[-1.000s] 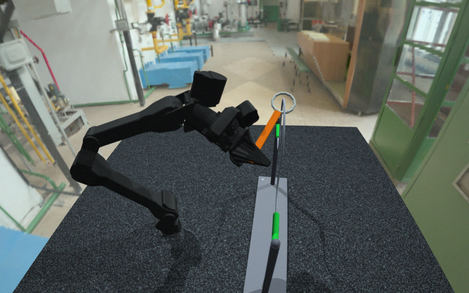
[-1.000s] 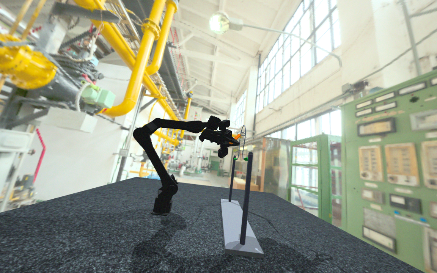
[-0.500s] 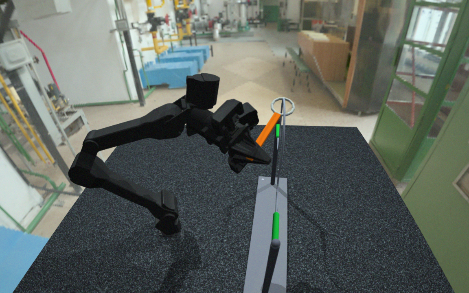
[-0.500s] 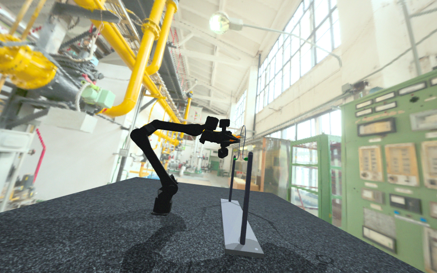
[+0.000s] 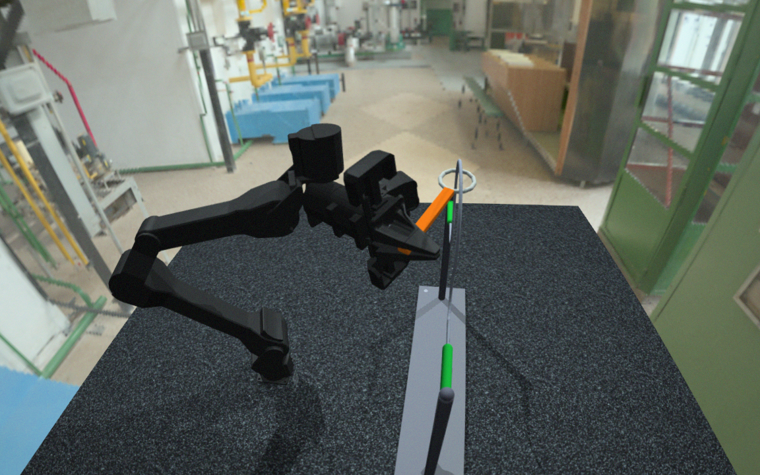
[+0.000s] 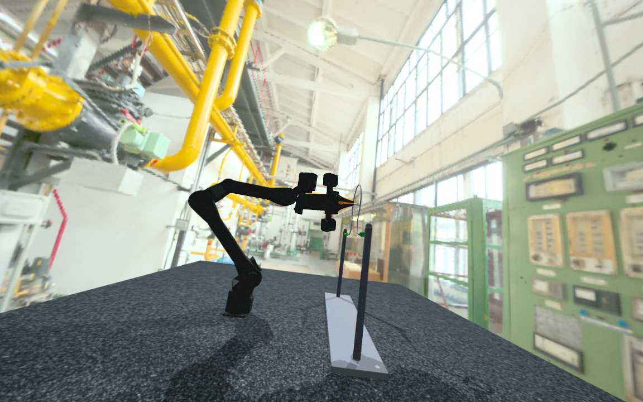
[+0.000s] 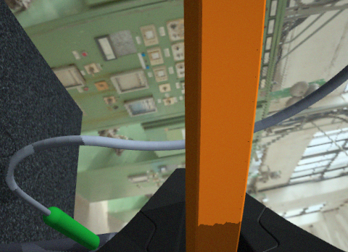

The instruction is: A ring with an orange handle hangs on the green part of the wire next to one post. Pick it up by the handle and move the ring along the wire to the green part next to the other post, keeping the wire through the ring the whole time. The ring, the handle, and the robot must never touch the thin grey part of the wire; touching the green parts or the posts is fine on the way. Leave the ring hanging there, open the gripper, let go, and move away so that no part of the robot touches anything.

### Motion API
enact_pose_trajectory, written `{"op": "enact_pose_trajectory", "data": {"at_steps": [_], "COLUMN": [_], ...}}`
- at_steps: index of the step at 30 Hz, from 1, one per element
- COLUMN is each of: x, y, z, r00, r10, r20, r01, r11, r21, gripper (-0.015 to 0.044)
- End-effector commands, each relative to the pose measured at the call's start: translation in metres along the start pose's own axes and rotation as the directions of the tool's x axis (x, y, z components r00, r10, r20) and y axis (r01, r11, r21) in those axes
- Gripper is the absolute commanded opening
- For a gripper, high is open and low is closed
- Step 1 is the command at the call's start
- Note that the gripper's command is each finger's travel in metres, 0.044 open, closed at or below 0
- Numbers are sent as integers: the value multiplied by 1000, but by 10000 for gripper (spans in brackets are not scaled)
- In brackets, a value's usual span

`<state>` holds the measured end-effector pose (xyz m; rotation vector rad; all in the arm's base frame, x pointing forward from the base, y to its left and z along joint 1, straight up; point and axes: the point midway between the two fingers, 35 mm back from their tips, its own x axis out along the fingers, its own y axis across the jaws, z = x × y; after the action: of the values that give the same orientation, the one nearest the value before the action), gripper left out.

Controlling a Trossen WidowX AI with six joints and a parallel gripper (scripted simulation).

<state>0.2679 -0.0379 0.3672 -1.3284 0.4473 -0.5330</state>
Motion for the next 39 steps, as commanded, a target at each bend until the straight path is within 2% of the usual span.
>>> {"op": "enact_pose_trajectory", "data": {"at_steps": [1,9,19,39], "x": [-1,-1,-12,-12], "y": [-1,-7,-10,-17], "z": [-2,-2,-2,0], "r00": [1000,996,988,974], "r10": [-29,-84,-144,-227], "r20": [0,15,-54,-17], "r01": [29,86,129,206], "r11": [998,986,966,910], "r21": [-48,-144,-226,-360], "gripper": [-150,-150,-150,-150]}}
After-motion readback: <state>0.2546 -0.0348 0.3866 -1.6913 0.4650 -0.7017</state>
